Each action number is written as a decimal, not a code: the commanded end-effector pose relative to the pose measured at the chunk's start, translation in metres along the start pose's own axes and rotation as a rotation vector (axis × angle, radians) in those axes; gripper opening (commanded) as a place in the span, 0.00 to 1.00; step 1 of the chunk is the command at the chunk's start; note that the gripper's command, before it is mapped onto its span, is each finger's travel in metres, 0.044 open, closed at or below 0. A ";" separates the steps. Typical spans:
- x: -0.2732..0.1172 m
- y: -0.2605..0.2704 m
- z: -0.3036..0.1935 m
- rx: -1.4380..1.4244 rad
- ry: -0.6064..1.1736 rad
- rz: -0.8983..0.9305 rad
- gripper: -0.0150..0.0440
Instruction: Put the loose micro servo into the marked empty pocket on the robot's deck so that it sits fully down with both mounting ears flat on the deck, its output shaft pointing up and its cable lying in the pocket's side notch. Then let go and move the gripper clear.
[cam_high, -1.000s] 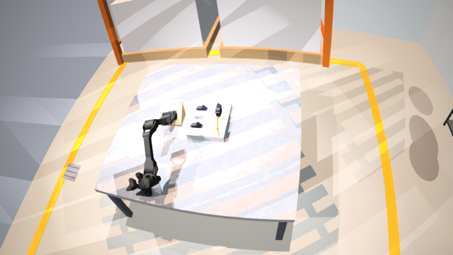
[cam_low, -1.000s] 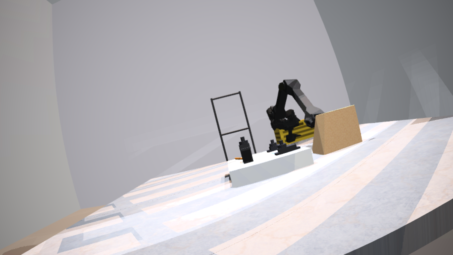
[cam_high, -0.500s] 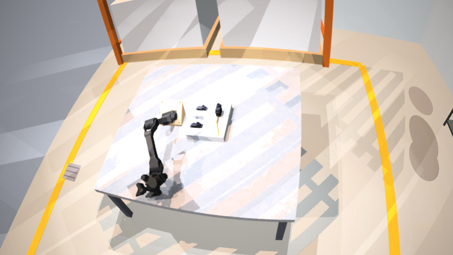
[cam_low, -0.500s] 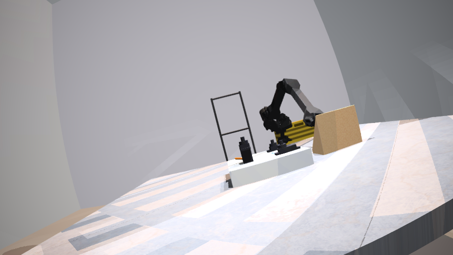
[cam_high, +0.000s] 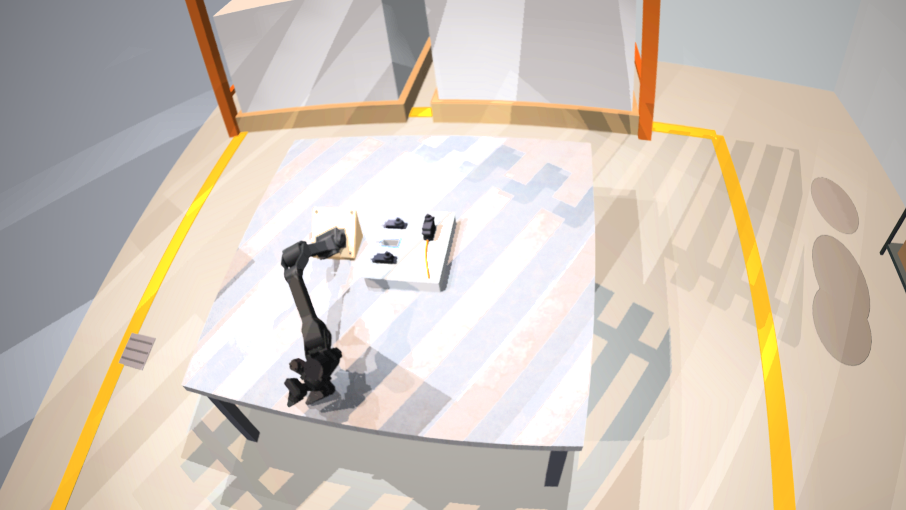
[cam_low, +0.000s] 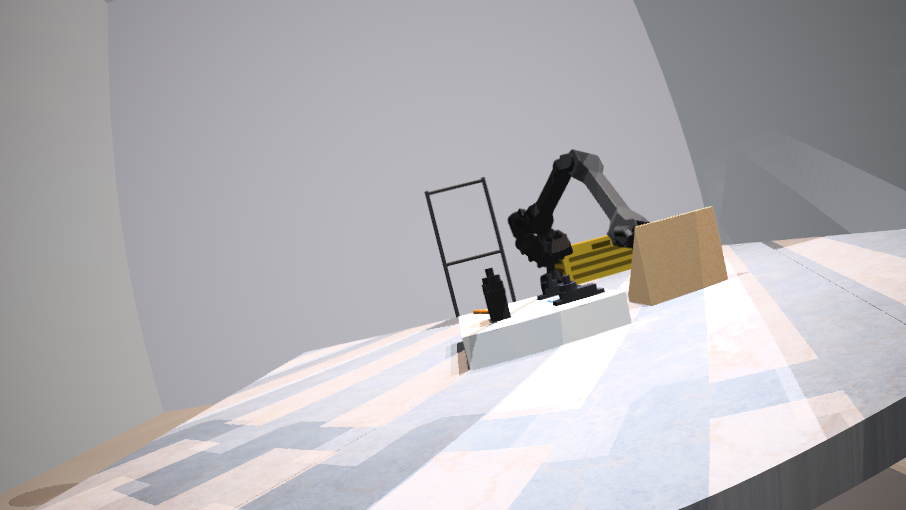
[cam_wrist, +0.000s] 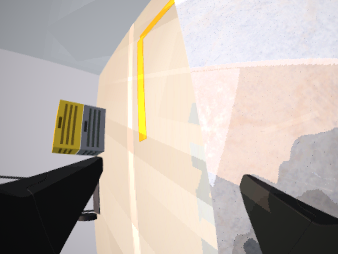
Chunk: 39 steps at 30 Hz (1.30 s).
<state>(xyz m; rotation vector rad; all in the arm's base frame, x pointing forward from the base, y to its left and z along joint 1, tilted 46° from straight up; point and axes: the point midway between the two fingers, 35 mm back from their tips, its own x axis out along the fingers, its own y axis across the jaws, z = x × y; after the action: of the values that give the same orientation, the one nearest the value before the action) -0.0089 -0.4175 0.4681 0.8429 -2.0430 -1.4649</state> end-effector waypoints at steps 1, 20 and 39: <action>-0.012 -0.004 -0.009 -0.037 0.046 -0.017 1.00; -0.063 -0.039 -0.055 -0.282 0.244 -0.094 1.00; -0.117 -0.078 -0.088 -0.519 0.445 -0.146 1.00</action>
<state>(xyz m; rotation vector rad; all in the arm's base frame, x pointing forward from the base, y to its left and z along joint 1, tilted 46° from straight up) 0.1338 -0.4095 0.4296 0.9952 -1.3244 -1.5828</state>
